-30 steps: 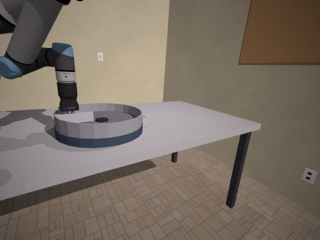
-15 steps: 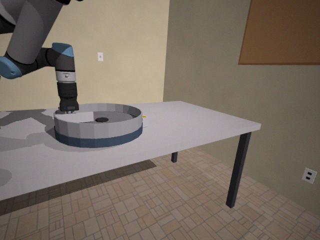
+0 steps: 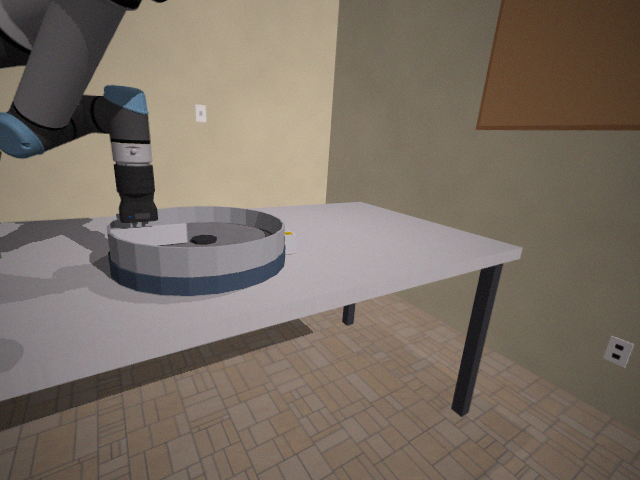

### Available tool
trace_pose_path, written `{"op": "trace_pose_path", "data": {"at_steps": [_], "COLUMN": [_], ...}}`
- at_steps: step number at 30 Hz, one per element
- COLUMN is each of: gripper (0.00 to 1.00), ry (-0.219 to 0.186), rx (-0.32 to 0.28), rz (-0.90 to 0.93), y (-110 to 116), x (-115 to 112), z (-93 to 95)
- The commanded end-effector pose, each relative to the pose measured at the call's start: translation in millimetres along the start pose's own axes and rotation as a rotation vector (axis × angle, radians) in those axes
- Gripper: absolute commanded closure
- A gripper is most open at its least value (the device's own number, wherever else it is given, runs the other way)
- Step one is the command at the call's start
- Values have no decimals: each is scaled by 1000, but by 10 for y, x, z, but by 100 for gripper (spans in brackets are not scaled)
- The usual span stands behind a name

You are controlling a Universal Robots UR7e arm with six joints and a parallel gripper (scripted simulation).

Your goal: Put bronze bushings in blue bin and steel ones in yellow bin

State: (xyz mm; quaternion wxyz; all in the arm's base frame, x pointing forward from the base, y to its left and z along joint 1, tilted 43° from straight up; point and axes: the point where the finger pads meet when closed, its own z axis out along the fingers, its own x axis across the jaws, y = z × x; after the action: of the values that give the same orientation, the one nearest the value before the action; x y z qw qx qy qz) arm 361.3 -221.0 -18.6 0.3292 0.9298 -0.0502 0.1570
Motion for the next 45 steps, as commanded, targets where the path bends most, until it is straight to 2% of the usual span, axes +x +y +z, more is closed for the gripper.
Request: {"op": "trace_pose_path", "data": {"at_steps": [1,45], "gripper": [100,100], "ry": [1,-1], "rx": [0,-1], "rz": [0,0], "y": [1,1], "x": [1,2], "z": [-3,-79]}}
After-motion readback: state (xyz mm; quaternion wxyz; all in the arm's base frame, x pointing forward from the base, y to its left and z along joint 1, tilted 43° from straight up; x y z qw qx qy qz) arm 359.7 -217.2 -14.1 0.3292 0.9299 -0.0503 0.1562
